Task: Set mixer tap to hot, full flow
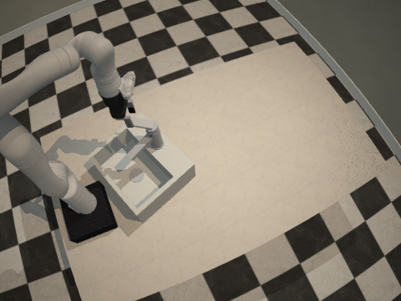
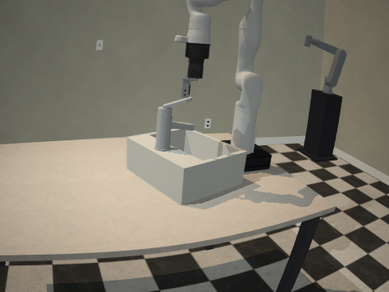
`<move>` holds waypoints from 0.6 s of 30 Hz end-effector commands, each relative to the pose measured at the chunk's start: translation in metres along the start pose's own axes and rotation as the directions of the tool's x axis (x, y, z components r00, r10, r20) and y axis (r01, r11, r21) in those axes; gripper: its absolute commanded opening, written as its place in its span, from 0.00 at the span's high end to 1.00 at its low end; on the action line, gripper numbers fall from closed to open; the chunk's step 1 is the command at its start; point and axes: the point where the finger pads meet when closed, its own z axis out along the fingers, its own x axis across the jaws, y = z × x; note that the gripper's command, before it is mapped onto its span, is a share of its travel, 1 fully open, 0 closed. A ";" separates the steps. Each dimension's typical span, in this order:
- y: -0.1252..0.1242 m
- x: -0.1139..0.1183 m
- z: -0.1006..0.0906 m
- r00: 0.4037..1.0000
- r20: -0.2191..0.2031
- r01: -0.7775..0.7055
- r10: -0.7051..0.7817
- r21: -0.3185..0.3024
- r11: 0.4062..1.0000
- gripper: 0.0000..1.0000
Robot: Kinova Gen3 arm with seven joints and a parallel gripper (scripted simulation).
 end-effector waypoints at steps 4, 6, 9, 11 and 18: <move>0.000 0.000 0.000 1.000 0.001 0.000 0.000 0.001 1.000 0.00; 0.000 0.000 0.000 1.000 0.001 0.000 0.000 0.001 1.000 0.00; 0.000 0.000 0.000 1.000 0.001 0.000 0.000 0.001 1.000 0.00; 0.000 0.000 0.000 1.000 0.001 0.000 0.000 0.001 1.000 0.00; 0.000 0.000 0.002 1.000 0.001 0.000 0.000 0.001 1.000 0.00</move>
